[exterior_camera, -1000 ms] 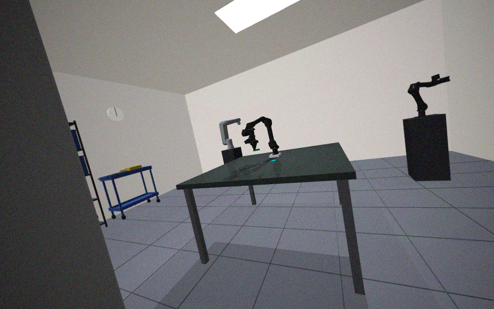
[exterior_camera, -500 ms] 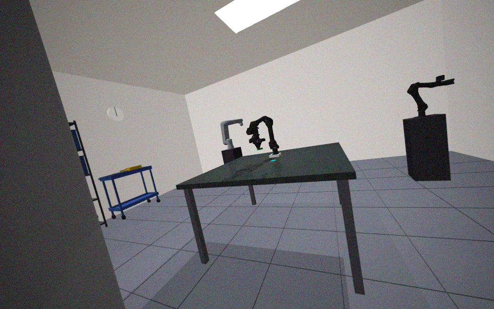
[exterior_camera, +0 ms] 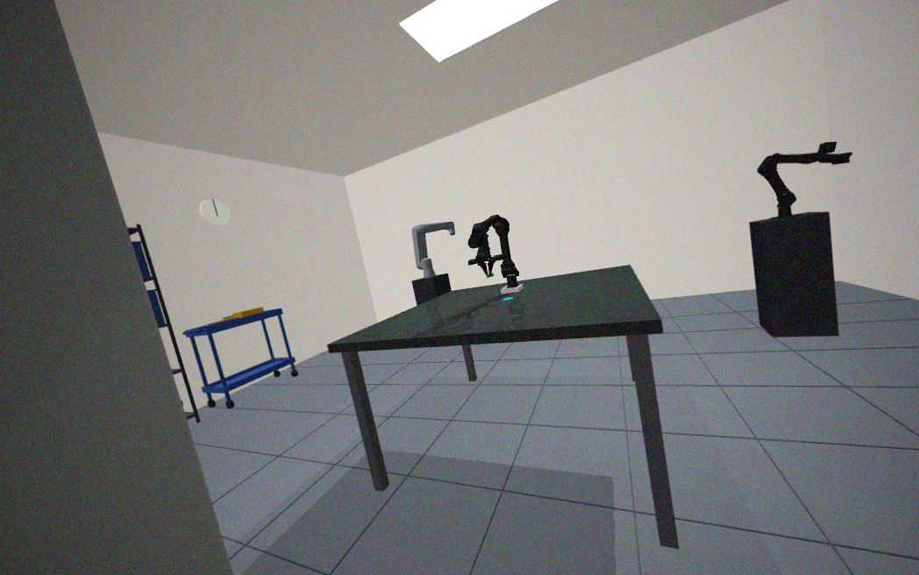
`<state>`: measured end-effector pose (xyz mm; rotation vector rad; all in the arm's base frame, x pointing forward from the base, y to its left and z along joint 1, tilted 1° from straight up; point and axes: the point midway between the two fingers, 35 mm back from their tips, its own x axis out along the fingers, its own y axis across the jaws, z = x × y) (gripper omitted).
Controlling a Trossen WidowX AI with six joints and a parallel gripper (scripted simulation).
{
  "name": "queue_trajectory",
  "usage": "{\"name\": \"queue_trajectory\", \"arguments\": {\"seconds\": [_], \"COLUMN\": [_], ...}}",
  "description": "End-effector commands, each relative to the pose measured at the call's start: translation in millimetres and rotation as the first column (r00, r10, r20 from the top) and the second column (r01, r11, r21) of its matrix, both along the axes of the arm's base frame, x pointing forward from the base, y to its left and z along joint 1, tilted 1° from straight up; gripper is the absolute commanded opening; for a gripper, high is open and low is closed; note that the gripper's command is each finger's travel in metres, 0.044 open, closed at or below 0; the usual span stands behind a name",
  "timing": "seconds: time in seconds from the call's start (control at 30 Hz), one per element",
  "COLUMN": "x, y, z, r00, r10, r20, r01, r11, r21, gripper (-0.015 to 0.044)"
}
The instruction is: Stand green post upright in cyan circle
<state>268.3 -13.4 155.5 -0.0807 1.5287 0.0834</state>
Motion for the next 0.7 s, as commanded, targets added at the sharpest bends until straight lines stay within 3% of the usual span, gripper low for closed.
{"name": "queue_trajectory", "arguments": {"seconds": [0.0, 0.33, 0.67], "x": [-4, -13, -25], "y": [11, 39, 66], "z": [2, 4, 6], "r00": [0.994, 0.917, 0.757], "r10": [0.105, 0.398, 0.654], "r20": [0.000, 0.001, 0.002], "r01": [-0.105, -0.398, -0.654], "r11": [0.994, 0.917, 0.757], "r21": [0.002, -0.003, -0.008], "gripper": [0.0023, 0.0023, 0.0023]}}
